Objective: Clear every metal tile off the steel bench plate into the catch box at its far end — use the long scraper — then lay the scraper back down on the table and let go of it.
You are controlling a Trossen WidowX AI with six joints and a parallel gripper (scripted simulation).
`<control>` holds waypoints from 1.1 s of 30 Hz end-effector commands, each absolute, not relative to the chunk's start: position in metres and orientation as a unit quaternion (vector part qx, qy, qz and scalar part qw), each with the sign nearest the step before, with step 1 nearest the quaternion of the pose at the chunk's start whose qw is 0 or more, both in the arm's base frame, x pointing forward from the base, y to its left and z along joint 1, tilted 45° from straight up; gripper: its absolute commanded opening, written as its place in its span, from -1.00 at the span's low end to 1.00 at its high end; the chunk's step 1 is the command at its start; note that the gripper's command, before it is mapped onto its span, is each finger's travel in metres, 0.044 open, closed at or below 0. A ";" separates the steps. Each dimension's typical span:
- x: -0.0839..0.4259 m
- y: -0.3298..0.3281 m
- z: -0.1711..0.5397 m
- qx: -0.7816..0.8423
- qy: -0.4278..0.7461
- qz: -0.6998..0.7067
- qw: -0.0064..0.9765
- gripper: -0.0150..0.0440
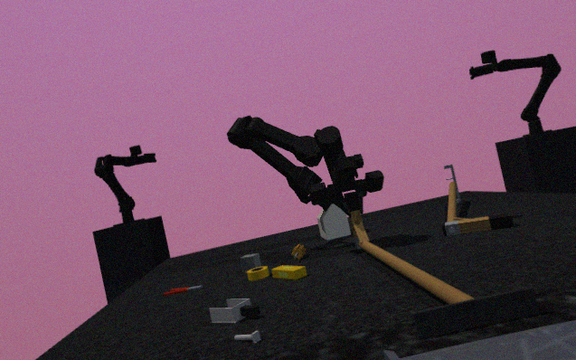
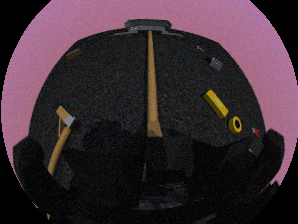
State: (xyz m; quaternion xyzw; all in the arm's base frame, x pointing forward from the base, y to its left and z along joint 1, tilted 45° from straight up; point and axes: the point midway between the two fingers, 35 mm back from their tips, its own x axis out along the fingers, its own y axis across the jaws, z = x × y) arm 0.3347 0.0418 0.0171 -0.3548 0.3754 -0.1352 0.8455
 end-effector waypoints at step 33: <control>0.326 0.075 -0.013 -0.356 0.369 -0.135 0.848 -0.49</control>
